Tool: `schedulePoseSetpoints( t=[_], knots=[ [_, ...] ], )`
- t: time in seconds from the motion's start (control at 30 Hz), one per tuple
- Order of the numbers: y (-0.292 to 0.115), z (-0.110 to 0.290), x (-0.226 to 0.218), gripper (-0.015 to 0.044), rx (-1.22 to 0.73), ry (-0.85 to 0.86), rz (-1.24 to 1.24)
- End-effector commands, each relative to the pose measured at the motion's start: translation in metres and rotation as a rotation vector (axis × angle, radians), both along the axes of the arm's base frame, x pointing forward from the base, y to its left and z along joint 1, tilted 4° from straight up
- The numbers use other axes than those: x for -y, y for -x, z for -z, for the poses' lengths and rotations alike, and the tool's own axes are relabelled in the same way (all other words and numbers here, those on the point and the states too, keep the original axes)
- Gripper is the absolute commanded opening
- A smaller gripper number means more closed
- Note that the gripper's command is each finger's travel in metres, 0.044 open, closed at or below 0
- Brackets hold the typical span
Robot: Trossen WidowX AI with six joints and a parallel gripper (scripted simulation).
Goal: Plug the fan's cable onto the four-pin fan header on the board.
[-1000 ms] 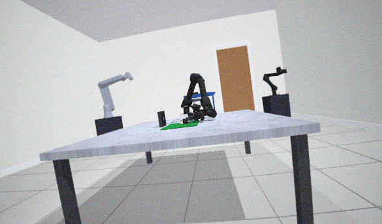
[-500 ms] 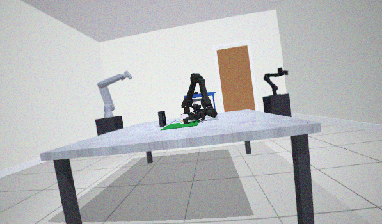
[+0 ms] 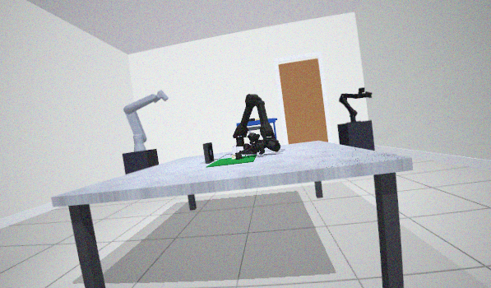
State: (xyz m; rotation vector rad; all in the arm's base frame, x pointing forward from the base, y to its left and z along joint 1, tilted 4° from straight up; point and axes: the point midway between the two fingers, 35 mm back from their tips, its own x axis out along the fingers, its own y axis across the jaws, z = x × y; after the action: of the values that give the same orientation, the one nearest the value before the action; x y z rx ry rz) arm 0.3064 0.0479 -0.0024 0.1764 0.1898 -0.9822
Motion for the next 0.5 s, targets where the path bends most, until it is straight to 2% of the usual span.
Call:
schedulePoseSetpoints(
  t=[0.0, 0.47],
  knots=[
    [0.004, -0.003, -0.010, 0.0140, -0.005, -0.016, -0.006],
    [0.020, -0.019, -0.034, 0.0140, -0.017, -0.028, -0.008]
  ],
)
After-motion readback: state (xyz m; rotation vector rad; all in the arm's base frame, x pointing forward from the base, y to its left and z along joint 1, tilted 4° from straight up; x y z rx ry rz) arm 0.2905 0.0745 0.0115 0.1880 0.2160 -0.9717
